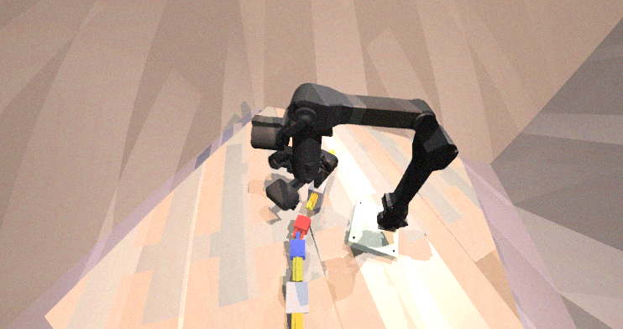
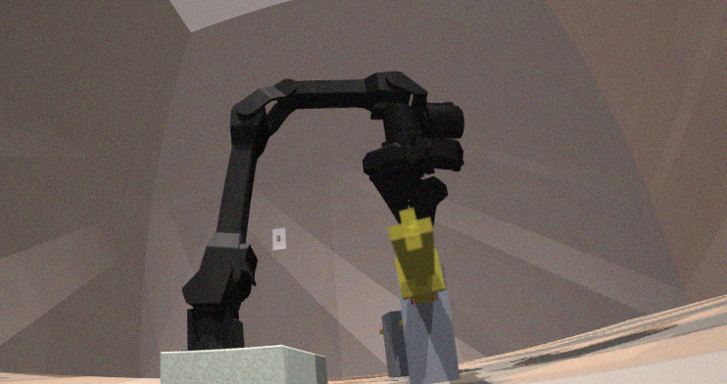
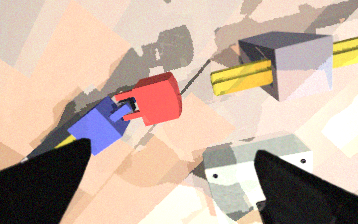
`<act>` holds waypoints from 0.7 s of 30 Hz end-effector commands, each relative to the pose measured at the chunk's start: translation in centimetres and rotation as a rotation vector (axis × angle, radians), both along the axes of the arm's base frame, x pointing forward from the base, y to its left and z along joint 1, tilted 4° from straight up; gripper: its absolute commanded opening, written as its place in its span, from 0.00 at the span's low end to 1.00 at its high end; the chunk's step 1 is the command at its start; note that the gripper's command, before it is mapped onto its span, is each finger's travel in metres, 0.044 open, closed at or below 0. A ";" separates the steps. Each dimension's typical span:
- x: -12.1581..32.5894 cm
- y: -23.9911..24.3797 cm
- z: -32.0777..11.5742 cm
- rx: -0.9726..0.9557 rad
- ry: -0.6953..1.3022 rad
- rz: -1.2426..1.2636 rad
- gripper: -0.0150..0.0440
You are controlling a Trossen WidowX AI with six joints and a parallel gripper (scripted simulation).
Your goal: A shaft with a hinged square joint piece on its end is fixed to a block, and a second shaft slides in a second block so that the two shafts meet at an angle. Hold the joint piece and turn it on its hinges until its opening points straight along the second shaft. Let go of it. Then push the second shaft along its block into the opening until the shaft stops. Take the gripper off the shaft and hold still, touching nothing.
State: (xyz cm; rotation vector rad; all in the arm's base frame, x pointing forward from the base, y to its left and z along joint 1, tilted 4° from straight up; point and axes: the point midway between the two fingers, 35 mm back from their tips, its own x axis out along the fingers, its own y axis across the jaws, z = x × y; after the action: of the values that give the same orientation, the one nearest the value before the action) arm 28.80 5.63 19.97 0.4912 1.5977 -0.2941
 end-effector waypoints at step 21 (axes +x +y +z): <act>-0.7 -4.9 -3.7 0.243 0.208 -0.749 1.00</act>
State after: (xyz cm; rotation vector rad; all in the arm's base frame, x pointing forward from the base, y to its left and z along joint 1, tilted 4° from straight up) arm 28.25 1.25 16.71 1.1819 1.6083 -0.6787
